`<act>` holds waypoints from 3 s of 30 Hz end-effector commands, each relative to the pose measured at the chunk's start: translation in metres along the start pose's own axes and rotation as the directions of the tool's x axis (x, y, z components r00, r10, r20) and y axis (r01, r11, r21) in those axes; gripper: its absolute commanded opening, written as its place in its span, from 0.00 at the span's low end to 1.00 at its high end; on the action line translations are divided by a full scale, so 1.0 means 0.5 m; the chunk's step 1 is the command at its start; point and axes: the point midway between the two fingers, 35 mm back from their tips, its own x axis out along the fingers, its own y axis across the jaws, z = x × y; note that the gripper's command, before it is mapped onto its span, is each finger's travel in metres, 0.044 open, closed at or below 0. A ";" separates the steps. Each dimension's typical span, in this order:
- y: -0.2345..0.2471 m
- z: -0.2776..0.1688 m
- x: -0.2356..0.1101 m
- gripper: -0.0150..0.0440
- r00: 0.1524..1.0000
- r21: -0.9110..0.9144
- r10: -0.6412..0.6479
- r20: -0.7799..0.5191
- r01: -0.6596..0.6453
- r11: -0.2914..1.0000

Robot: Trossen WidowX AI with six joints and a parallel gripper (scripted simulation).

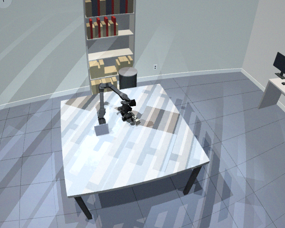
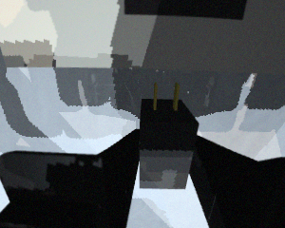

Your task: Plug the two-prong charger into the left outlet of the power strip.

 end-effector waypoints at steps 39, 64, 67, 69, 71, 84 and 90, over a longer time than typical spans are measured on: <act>0.003 0.018 -0.003 0.25 1.000 0.007 0.004 0.001 -0.004 1.000; 0.002 0.020 -0.002 0.25 1.000 0.007 0.004 0.001 -0.004 1.000; 0.002 0.022 -0.002 0.25 1.000 0.007 0.004 0.001 -0.004 1.000; 0.002 0.022 -0.002 0.25 1.000 0.007 0.004 0.001 -0.004 1.000; 0.002 0.021 -0.002 0.25 1.000 0.007 0.004 0.001 -0.004 1.000; 0.003 0.027 -0.003 0.25 1.000 0.007 0.004 0.001 -0.004 1.000; 0.003 0.031 -0.004 0.25 1.000 0.007 0.004 0.001 -0.004 1.000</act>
